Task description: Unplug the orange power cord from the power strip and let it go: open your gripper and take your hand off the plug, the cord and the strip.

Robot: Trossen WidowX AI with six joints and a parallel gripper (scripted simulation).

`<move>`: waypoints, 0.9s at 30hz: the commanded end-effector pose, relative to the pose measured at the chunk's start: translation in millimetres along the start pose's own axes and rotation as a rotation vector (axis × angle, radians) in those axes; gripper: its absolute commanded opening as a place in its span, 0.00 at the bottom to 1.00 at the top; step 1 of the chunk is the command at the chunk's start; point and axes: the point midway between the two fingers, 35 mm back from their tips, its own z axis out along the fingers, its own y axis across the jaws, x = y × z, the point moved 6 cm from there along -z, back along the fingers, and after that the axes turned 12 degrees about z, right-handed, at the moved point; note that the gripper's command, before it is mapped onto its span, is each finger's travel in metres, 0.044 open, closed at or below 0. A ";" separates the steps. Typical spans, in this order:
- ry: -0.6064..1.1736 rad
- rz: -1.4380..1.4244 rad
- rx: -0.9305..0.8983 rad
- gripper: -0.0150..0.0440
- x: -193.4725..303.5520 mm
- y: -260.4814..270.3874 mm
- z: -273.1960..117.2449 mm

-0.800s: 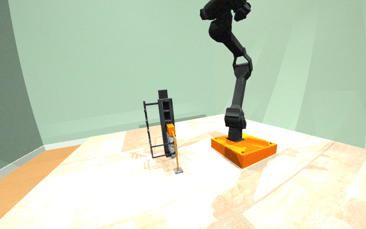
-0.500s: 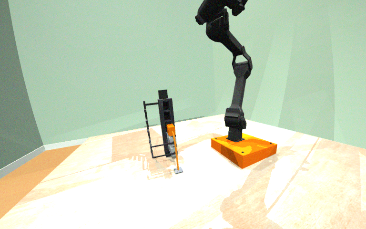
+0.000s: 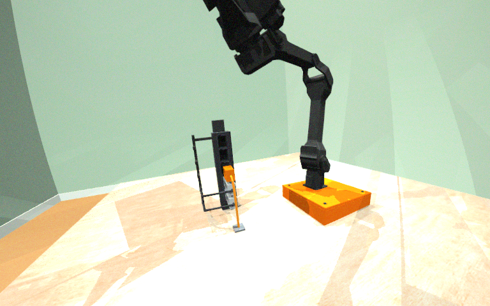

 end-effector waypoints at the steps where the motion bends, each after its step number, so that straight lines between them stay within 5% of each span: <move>1: 0.202 0.115 -0.076 0.53 42.3 15.4 6.9; 18: 1.179 0.489 -0.817 0.53 174.9 130.4 -67.3; 27: 1.241 0.502 -0.906 0.53 177.2 137.4 -76.9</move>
